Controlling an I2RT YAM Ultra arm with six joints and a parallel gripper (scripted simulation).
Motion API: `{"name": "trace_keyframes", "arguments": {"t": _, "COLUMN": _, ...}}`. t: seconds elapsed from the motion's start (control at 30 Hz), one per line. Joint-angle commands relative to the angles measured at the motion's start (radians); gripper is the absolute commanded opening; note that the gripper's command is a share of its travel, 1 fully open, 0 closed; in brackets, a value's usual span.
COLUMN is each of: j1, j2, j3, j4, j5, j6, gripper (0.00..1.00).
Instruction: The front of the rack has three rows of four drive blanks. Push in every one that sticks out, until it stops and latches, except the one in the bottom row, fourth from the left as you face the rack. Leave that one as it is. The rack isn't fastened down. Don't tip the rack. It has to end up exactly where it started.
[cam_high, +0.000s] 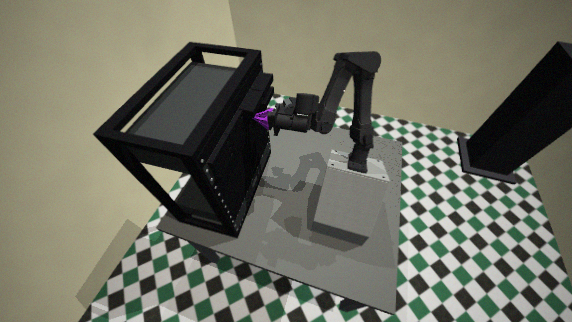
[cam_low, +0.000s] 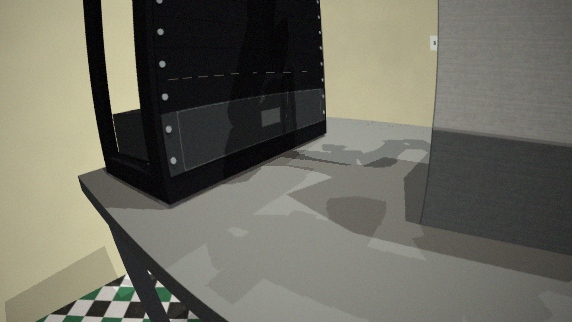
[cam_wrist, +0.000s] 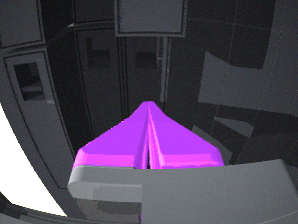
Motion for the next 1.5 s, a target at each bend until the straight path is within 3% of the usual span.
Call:
{"name": "trace_keyframes", "arguments": {"t": 0.0, "j1": 0.001, "j2": -0.015, "j3": 0.057, "j4": -0.016, "j5": -0.03, "j6": -0.013, "gripper": 0.0}}
{"name": "trace_keyframes", "arguments": {"t": 1.23, "j1": -0.018, "j2": -0.012, "j3": 0.074, "j4": -0.033, "j5": -0.04, "j6": -0.014, "gripper": 0.0}}
{"name": "trace_keyframes", "arguments": {"t": 1.4, "j1": 0.024, "j2": -0.055, "j3": 0.034, "j4": 0.003, "j5": -0.018, "j6": -0.01, "gripper": 0.0}}
{"name": "trace_keyframes", "arguments": {"t": 1.47, "j1": 0.045, "j2": -0.077, "j3": -0.042, "j4": 0.013, "j5": 0.014, "j6": -0.009, "gripper": 0.0}}
